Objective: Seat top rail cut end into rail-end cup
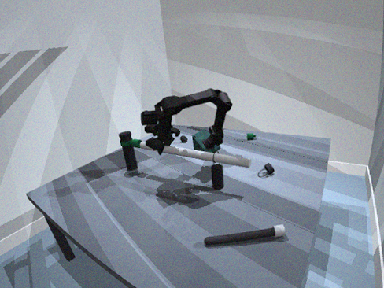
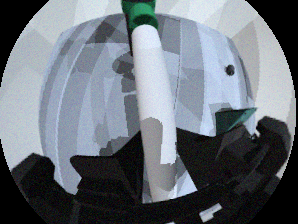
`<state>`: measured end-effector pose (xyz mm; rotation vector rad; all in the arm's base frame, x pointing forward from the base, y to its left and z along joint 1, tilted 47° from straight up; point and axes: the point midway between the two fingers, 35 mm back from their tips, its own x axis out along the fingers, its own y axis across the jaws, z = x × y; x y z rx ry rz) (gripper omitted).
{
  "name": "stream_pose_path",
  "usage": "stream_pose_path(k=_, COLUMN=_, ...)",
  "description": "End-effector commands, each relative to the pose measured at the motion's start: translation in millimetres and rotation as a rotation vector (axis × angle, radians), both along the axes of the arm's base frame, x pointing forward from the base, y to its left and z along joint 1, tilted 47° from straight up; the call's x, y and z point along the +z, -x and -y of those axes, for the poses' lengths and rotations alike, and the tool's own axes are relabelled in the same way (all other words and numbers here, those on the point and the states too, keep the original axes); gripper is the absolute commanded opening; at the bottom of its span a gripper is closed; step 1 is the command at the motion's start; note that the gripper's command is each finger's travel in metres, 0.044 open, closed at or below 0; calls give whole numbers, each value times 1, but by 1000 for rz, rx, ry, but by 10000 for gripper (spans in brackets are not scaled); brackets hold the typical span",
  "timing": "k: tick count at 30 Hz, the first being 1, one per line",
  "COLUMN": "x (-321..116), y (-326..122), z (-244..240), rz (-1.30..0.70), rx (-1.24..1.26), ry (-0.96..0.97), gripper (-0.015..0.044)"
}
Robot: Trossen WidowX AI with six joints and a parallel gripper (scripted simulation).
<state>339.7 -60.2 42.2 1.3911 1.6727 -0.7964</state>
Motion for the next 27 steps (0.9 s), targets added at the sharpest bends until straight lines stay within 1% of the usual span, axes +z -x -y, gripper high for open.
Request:
stream_pose_path(k=1, x=3, y=-2, z=11, rz=14, rx=-13, ry=14, gripper=0)
stream_pose_path(k=15, x=-13, y=-3, z=15, rz=1, rx=-1, ry=1, gripper=0)
stream_pose_path(k=27, x=-14, y=-3, z=15, rz=0, rx=-1, ry=1, gripper=0)
